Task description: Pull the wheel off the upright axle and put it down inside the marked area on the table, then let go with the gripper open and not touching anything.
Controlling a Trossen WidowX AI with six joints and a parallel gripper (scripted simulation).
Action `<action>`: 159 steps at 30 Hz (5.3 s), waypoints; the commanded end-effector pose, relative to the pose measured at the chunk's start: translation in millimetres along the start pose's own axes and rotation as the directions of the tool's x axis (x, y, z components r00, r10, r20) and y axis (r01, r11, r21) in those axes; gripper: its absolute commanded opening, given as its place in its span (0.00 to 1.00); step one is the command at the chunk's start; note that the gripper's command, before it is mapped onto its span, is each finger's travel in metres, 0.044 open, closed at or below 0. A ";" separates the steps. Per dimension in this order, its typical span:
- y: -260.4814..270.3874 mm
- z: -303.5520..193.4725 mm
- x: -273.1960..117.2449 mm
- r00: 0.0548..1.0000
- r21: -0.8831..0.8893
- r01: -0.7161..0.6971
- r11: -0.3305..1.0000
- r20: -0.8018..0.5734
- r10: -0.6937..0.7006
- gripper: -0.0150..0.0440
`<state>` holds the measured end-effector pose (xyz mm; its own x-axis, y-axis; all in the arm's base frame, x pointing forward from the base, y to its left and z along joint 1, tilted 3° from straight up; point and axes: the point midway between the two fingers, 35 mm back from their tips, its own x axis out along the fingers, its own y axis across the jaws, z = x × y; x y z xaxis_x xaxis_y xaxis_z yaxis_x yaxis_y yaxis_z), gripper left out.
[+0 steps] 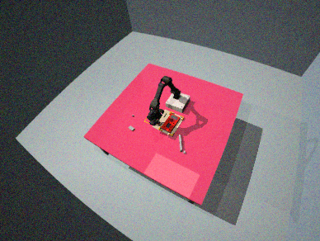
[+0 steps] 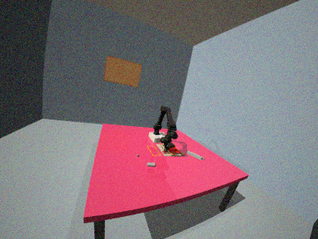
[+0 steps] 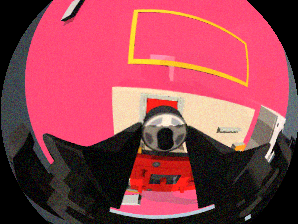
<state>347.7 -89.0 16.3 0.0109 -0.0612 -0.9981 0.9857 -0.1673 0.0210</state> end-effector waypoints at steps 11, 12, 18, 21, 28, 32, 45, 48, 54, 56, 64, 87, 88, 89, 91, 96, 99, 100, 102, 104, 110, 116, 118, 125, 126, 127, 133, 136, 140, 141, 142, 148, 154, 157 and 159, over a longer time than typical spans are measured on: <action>-0.2 0.0 -4.1 1.000 0.000 0.000 1.000 0.000 0.000 0.25; -0.1 0.0 -4.5 1.000 0.000 -0.001 1.000 0.000 0.001 0.25; -0.1 0.0 -6.4 1.000 0.000 -0.001 1.000 0.000 0.001 0.25; 0.0 0.0 -7.4 1.000 0.000 -0.002 1.000 0.000 0.002 0.25; 0.0 0.0 -9.7 1.000 -0.001 -0.003 1.000 0.000 0.003 0.25; 0.0 0.0 -11.1 1.000 -0.001 -0.003 1.000 0.000 0.003 0.25; 0.1 0.0 -15.4 1.000 -0.001 -0.005 1.000 -0.001 0.005 0.25; 0.1 0.0 -16.3 1.000 -0.001 -0.005 1.000 -0.001 0.005 0.25; 0.1 0.0 -18.3 1.000 -0.002 -0.006 1.000 -0.001 0.006 0.25; 0.1 0.0 -19.0 1.000 -0.002 -0.006 1.000 -0.001 0.006 0.25; 0.0 0.0 -21.6 1.000 -0.002 -0.007 1.000 -0.001 0.007 0.25; -0.2 0.0 -29.3 1.000 -0.003 -0.010 1.000 -0.001 0.010 0.25; -0.2 0.0 -29.6 1.000 -0.003 -0.010 1.000 -0.001 0.010 0.25; -0.2 0.0 -29.9 1.000 -0.003 -0.010 1.000 -0.001 0.010 0.25; -0.2 0.0 -30.6 1.000 -0.003 -0.010 1.000 -0.001 0.010 0.25; -0.3 0.0 -32.3 1.000 -0.003 -0.011 1.000 -0.001 0.011 0.25; -0.4 0.0 -33.3 1.000 -0.003 -0.011 1.000 -0.001 0.011 0.25; -0.4 0.0 -33.6 1.000 -0.003 -0.011 1.000 -0.001 0.011 0.25; -0.4 0.0 -34.3 1.000 -0.003 -0.011 1.000 -0.001 0.011 0.25; -0.5 0.0 -34.9 1.000 -0.003 -0.011 1.000 -0.001 0.011 0.25; -0.6 0.0 -36.9 1.000 -0.003 -0.012 1.000 -0.001 0.012 0.25; -0.5 0.0 -43.2 1.000 -0.003 -0.013 1.000 -0.001 0.013 0.25; -0.8 -0.2 -51.3 1.000 -0.003 -0.013 1.000 -0.001 0.013 0.25; -5.8 -1.8 -74.0 1.000 -0.003 -0.012 1.000 -0.002 0.012 0.25; -5.8 -1.0 -66.0 1.000 -0.008 -0.001 1.000 -0.005 0.001 0.25; -6.5 1.7 -66.2 1.000 -0.008 -0.001 1.000 -0.004 0.001 0.25; -16.3 32.8 -68.4 1.000 -0.007 -0.004 1.000 -0.002 0.004 0.25; -22.4 48.3 -69.5 1.000 -0.006 -0.005 1.000 0.000 0.005 0.25; -31.6 68.1 -71.0 1.000 -0.005 -0.006 1.000 0.003 0.006 0.25; -34.1 73.0 -71.3 1.000 -0.005 -0.006 1.000 0.004 0.006 0.25; -36.7 77.7 -71.7 1.000 -0.005 -0.007 1.000 0.005 0.007 0.25; -51.6 102.1 -73.5 1.000 -0.004 -0.008 1.000 0.009 0.008 0.25; -51.8 103.0 -61.8 1.000 -0.004 -0.008 1.000 0.010 0.008 0.25; -51.7 103.1 -54.6 1.000 -0.004 -0.008 1.000 0.010 0.008 0.25; -51.0 103.5 -48.9 1.000 -0.004 -0.008 1.000 0.010 0.008 0.25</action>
<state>279.0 -178.4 78.1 0.0199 -0.0738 -0.9971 0.9855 -0.1669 0.0320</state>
